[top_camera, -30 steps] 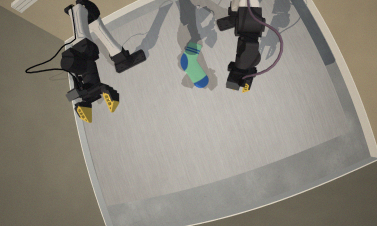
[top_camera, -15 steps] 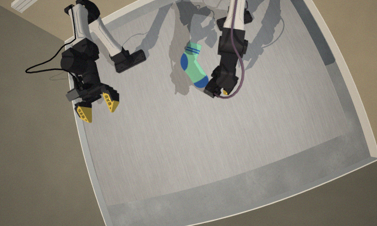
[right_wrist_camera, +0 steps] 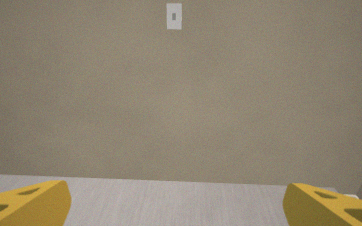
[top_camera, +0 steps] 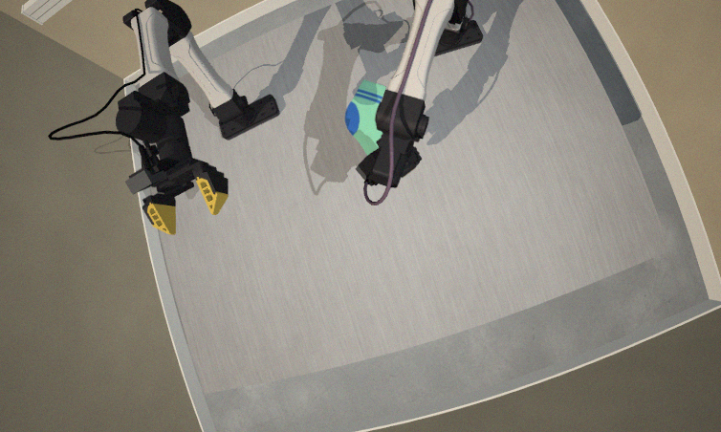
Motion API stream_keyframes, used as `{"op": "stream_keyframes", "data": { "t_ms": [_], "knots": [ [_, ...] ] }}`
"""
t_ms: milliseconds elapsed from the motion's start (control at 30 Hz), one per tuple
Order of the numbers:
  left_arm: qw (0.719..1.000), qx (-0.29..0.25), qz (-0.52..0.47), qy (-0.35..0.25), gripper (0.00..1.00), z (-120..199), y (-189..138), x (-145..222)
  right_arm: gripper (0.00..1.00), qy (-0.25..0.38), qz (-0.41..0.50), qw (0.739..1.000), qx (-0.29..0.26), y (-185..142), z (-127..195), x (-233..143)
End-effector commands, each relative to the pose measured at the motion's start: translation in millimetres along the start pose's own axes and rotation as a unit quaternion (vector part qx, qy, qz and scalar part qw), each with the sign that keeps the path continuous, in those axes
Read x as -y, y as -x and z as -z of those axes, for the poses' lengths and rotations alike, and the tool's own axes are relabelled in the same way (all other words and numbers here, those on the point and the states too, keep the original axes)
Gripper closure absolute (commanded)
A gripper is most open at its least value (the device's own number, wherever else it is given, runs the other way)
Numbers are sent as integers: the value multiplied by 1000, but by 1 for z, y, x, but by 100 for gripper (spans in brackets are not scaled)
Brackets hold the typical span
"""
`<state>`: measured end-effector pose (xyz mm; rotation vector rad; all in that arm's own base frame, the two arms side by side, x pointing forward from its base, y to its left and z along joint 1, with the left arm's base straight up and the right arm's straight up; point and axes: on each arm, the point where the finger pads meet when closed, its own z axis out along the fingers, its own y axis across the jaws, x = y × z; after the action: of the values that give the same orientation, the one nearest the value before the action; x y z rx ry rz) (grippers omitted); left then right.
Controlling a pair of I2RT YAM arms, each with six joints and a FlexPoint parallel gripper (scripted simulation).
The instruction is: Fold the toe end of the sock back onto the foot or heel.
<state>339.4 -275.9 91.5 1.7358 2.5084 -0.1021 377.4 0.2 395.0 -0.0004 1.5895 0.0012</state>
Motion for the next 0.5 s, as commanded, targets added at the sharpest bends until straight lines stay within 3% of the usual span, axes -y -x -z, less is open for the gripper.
{"op": "stream_keyframes", "data": {
  "t_ms": [0, 200, 233, 333, 467],
  "knots": [
    [996, -58, -46, -47, 66, -18, -4, 27, 0, -1, 0, 1000, 9, 7, 2, 0],
    [996, -58, -58, -37, 66, -15, 3, 26, 0, -1, 0, 1000, 9, 7, 2, 0],
    [995, -64, -56, -50, 66, -30, 5, 33, 0, -1, 0, 1000, 9, 7, 2, 0],
    [995, -65, -57, -51, 66, -30, 4, 32, 0, -1, 0, 1000, 9, 7, 2, 0],
    [996, -52, -59, -39, 66, -14, 5, 31, 0, -1, 0, 1000, 9, 7, 2, 0]
  ]
}}
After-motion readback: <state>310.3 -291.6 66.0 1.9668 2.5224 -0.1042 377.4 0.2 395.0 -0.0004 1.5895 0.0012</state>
